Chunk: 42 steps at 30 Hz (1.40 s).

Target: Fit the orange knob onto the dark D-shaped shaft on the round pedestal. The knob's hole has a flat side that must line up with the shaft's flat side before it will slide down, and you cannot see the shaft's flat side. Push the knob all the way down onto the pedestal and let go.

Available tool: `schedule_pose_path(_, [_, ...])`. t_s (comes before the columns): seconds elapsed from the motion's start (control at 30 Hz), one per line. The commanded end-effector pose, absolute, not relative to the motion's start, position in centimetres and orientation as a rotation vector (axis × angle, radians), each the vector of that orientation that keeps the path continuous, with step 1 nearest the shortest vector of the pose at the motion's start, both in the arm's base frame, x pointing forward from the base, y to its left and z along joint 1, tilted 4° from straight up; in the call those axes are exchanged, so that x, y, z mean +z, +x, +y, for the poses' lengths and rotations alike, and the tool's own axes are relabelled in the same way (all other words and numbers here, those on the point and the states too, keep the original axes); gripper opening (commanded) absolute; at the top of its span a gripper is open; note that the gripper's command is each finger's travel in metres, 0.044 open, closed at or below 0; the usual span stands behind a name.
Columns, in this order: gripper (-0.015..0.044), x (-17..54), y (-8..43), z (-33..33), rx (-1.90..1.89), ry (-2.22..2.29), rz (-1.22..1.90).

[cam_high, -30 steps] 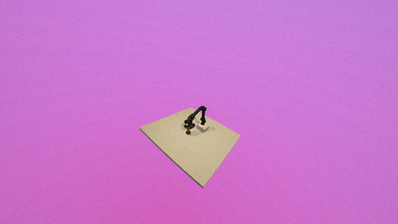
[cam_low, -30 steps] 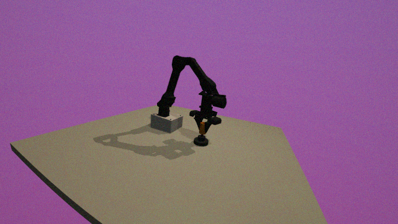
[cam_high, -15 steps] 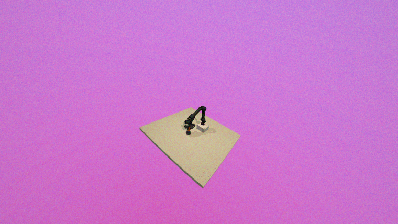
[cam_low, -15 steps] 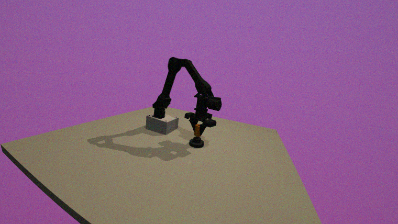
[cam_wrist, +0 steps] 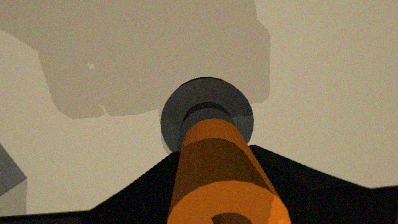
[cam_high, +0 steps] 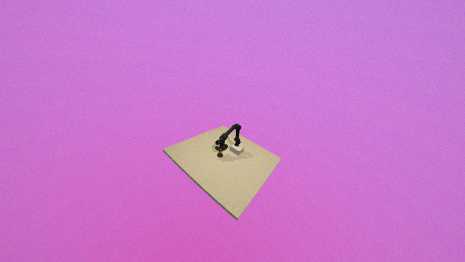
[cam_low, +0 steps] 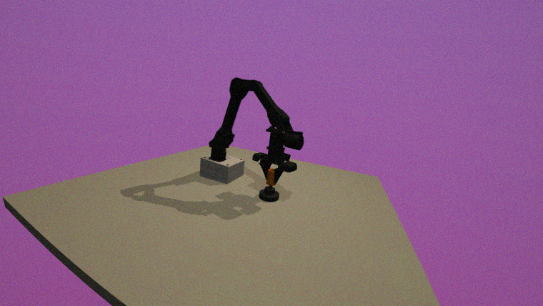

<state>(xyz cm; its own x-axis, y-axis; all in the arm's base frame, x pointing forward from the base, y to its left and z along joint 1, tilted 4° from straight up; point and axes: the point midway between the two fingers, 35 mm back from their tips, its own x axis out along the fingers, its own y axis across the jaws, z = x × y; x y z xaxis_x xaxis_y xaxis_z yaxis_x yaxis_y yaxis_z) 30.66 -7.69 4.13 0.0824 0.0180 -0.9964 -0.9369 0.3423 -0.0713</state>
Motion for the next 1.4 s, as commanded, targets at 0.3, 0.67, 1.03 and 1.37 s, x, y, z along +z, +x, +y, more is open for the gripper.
schedule_pose_path(0.3, [0.0000, 3.80, 30.55, -7.66, 0.913, -0.969, 1.270])
schedule_pose_path(0.67, [0.0000, 4.24, 30.69, -7.69, 0.932, -0.990, 1.261])
schedule_pose_path(1.03, [0.0000, 3.89, 30.71, -7.69, 0.951, -1.010, 1.252])
schedule_pose_path(1.37, [0.0000, 3.59, 30.58, -7.66, 0.951, -1.010, 1.252])
